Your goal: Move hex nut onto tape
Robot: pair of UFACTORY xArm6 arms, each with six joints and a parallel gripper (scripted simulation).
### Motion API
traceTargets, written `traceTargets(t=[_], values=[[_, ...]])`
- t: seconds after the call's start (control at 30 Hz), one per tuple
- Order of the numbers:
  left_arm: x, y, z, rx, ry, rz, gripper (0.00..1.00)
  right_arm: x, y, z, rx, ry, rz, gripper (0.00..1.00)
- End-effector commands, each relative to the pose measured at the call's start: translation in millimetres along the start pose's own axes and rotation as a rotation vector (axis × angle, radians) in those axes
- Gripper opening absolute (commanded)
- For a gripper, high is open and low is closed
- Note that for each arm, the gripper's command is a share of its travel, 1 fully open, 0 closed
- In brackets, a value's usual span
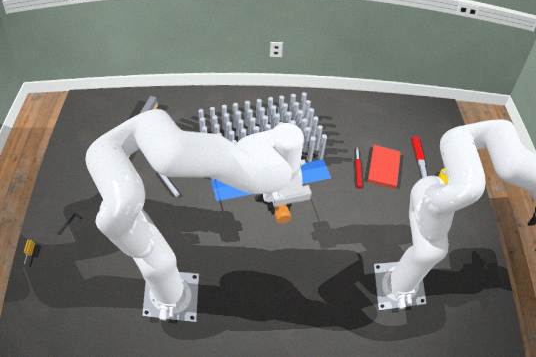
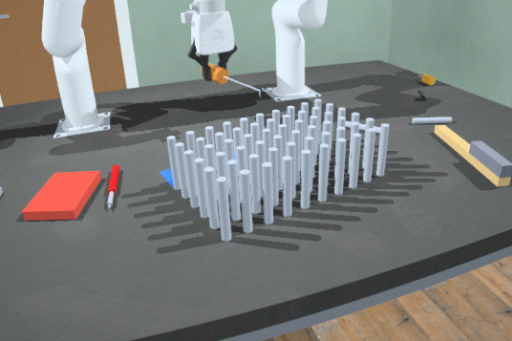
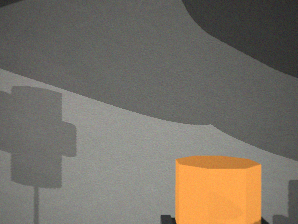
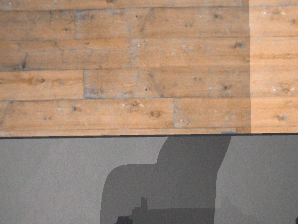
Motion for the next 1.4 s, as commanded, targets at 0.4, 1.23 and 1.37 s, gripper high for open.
traceTargets(t=[0.4, 1.23, 1.37], values=[[54, -1, 1, 0.0, -0.003, -0.003, 0.0, -2, 0, -1, 0.0, 0.004, -0.001, 1.0], [92, -1, 1, 0.0, -0.002, -0.003, 0.0, -2, 0, -1, 0.0, 0.004, -0.001, 1.0], [92, -1, 1, 0.0, -0.002, -0.003, 0.0, -2, 0, -1, 0.0, 0.004, -0.001, 1.0]])
Point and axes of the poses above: on each arm, the point where the finger pads meet when closed, its own x axis out along the fingers, its own y axis across the jaws, z = x × y, the point moved 10 cm from there along -x, back along the fingers, and after that the axes turned 14 degrees about x, right-handed, at the moved point
